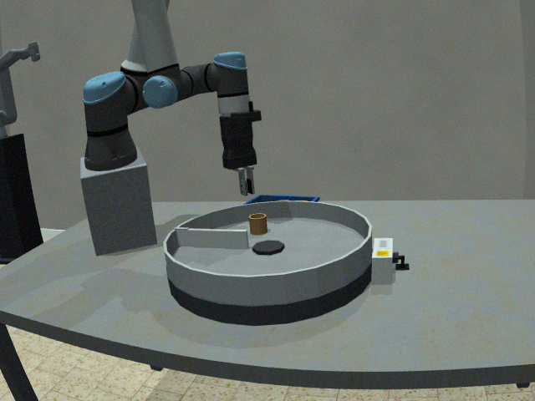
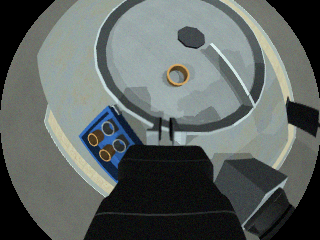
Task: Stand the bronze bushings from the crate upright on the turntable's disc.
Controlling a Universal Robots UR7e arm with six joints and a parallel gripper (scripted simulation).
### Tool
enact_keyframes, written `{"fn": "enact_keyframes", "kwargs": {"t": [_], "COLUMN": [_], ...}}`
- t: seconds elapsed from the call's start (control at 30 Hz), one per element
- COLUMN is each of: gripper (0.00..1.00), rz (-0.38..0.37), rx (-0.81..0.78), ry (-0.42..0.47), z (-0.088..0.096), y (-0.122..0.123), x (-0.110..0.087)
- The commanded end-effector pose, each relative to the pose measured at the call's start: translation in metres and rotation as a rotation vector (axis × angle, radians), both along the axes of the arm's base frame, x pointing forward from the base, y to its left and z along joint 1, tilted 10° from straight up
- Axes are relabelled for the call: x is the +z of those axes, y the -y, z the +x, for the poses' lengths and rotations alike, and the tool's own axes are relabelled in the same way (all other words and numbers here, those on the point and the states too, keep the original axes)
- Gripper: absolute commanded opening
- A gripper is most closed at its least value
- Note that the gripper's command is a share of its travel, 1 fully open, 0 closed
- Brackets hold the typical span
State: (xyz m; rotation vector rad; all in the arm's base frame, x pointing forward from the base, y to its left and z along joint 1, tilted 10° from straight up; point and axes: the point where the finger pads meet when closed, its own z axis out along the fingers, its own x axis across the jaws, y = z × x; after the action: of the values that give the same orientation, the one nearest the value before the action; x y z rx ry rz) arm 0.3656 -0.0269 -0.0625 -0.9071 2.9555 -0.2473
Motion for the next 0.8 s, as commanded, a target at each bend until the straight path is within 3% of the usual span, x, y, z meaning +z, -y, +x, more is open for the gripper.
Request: {"fn": "enact_keyframes", "kwargs": {"t": [0.0, 0.3, 0.37, 0.57, 0.77], "gripper": [0.36, 0.36, 0.36, 0.36, 0.36], "rz": [-0.009, -0.009, -0.009, -0.009, -0.009], "rx": [-0.008, -0.008, -0.008, -0.008, -0.008], "ry": [-0.005, -0.005, -0.005, -0.005, -0.005], "z": [0.018, 0.044, 0.044, 0.056, 0.060], "y": [-0.047, -0.126, -0.126, -0.163, -0.178], "x": [-0.006, -0.016, -0.016, -0.021, -0.023]}}
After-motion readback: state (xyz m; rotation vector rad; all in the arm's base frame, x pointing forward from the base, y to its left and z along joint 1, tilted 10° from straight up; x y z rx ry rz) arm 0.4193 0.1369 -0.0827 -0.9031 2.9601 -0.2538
